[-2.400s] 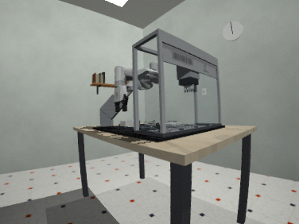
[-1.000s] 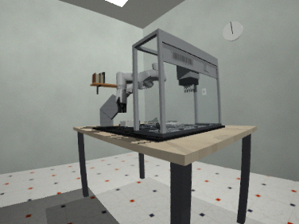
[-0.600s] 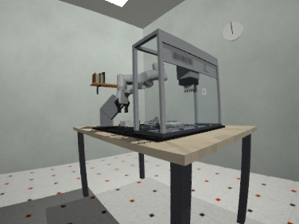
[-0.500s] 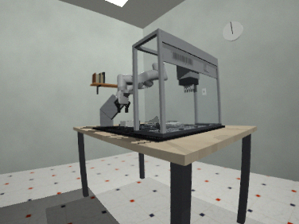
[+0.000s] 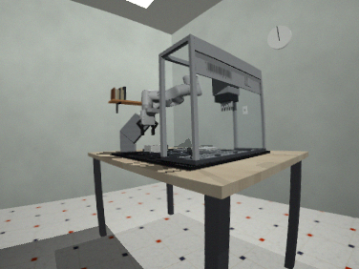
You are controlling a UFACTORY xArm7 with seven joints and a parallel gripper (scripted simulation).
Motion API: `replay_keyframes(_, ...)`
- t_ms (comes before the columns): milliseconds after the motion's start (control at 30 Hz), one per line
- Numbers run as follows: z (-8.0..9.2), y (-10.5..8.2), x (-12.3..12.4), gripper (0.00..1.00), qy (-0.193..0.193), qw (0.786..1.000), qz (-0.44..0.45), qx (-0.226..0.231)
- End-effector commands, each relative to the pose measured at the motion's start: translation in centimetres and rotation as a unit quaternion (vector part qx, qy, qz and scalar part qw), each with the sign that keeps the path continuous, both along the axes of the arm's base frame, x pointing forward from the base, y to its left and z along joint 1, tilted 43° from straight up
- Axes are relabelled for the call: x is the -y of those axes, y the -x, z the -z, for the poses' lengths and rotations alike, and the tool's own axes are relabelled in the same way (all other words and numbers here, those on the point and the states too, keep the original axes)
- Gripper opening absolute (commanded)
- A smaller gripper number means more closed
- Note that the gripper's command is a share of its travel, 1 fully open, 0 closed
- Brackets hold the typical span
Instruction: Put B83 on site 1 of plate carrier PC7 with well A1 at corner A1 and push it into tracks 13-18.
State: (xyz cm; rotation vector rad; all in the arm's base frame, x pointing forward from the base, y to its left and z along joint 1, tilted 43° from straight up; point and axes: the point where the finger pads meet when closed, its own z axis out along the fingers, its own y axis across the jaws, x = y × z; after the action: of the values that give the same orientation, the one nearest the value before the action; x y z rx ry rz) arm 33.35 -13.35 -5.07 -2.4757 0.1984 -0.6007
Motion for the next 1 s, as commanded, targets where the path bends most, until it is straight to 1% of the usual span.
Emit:
replay_keyframes(0,-0.1,0.0,0.2,0.82,0.001,1.0,0.003,0.0)
replay_keyframes(233,0.3,-0.2,-0.1,0.82,0.001,1.0,0.003,0.0)
replay_keyframes(967,2.7,-1.7,-1.7,0.82,0.001,1.0,0.003,0.0)
